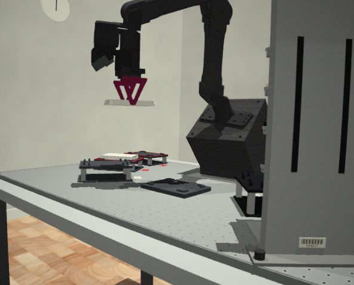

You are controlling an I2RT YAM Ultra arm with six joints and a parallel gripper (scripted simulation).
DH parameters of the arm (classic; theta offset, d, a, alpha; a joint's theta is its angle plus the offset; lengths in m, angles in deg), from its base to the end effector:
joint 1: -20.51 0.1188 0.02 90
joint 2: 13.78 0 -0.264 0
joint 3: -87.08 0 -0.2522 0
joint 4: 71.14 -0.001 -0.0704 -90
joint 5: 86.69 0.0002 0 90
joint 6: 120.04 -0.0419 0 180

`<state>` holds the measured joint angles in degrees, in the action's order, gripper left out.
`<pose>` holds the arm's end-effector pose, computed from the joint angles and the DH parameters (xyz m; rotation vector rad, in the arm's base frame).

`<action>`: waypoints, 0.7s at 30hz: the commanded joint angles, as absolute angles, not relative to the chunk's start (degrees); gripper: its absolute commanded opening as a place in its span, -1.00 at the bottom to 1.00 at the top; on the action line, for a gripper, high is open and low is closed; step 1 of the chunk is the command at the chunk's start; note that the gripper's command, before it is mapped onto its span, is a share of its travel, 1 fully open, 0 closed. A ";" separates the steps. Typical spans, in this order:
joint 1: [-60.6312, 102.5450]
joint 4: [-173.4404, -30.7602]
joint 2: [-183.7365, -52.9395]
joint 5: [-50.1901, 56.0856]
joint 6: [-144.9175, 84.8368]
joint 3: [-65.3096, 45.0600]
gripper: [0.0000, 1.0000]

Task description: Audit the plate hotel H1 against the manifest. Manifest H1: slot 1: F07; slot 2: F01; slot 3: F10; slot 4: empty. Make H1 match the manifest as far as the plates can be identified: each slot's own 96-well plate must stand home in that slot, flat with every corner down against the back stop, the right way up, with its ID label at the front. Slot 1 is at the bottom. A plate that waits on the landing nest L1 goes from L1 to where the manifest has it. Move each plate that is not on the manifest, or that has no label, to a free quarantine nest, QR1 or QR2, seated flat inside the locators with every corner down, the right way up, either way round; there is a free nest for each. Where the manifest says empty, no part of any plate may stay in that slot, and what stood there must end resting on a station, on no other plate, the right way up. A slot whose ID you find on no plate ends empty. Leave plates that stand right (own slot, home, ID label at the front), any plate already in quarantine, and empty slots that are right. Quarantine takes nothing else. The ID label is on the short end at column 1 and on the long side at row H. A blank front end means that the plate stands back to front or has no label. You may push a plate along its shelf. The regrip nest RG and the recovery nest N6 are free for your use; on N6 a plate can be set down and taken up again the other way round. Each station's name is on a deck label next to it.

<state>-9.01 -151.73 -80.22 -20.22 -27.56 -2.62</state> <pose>0.1868 -0.0854 0.3717 0.4265 2.4291 0.2901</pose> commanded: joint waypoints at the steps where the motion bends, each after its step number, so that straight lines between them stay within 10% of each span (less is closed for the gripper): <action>1: -10.90 -151.95 -80.37 -22.27 -24.16 -1.71 0.72; 21: -23.46 -153.76 -87.41 -28.61 -16.60 1.16 0.72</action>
